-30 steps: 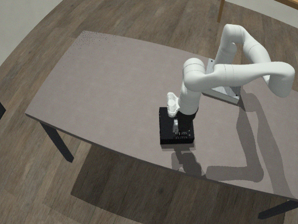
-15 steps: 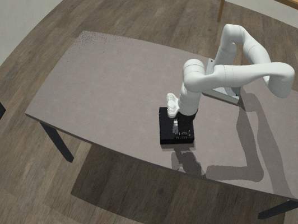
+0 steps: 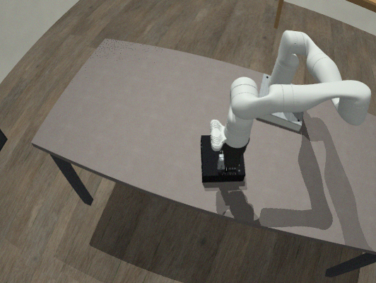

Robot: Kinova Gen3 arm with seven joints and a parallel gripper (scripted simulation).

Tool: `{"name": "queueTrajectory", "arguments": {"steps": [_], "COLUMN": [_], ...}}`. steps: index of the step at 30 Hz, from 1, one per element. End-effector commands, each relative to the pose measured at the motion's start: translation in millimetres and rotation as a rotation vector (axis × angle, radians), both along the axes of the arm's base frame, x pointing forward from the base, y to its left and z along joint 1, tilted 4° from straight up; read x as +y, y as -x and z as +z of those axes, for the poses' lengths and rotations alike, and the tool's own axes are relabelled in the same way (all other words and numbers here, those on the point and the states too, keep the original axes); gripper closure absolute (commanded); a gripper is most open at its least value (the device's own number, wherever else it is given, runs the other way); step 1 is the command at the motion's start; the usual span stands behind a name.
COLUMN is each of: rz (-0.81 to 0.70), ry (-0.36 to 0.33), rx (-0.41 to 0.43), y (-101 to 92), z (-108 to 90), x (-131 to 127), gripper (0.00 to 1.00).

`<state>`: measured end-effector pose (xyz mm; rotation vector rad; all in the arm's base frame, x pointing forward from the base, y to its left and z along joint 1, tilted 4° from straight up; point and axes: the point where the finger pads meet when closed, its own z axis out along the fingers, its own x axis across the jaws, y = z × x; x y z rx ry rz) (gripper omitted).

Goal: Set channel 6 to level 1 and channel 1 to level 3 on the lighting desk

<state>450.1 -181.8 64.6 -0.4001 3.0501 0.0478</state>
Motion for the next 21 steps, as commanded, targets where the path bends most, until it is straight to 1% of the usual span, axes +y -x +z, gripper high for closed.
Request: {"name": "queueTrajectory", "arguments": {"steps": [1,21], "rz": [-0.001,-0.001], "ry": [0.001,0.001], "rx": [0.0,0.0], "y": [0.0,-0.7], "z": [-1.4,-9.2], "x": [-0.3,0.0], "gripper": [1.0,1.0]}}
